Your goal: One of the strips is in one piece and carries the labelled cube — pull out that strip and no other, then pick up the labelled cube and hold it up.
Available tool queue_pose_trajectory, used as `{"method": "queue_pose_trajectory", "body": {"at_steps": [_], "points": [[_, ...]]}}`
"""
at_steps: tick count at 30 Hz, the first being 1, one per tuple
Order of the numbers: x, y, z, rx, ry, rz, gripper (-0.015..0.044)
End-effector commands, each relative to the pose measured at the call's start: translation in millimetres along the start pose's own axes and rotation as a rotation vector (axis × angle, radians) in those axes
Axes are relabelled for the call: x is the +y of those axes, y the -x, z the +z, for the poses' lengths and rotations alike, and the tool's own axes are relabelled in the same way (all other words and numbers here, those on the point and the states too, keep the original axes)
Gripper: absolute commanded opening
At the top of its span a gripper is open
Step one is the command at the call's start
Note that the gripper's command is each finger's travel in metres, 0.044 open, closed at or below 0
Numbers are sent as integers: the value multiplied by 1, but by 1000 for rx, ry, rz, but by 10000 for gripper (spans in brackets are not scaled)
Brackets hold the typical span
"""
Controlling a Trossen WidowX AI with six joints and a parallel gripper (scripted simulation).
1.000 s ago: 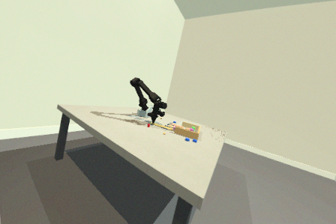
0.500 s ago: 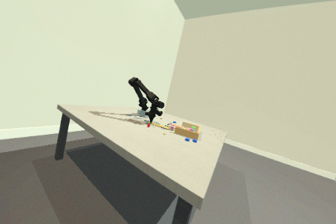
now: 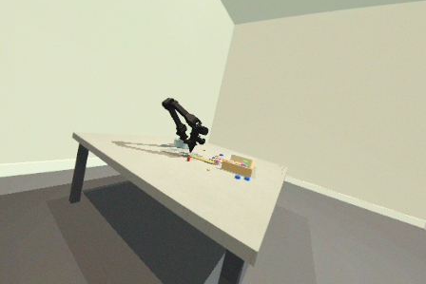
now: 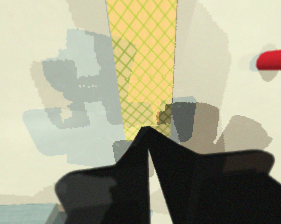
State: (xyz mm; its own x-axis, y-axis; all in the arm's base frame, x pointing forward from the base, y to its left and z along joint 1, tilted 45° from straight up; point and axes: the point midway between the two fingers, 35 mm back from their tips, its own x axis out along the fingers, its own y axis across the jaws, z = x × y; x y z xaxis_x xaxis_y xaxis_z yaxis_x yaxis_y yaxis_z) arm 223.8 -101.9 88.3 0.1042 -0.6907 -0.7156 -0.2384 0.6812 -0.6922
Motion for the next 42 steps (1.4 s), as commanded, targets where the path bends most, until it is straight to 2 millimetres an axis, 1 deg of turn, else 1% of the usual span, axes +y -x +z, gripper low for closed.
{"method": "queue_pose_trajectory", "body": {"at_steps": [1, 3, 4, 7, 9, 20, 42], "points": [[-4, 22, 3, -3, -9, -9, 0], [-4, 22, 3, -3, -9, -9, 0], [-4, 22, 4, -3, -1, -9, 26], [-4, 21, 20, -4, 70, -10, 105], [-4, 22, 28, -4, 87, -10, 157], [-4, 27, 70, -6, 88, -9, 440], [-7, 37, 154, -10, 84, -9, 440]]}}
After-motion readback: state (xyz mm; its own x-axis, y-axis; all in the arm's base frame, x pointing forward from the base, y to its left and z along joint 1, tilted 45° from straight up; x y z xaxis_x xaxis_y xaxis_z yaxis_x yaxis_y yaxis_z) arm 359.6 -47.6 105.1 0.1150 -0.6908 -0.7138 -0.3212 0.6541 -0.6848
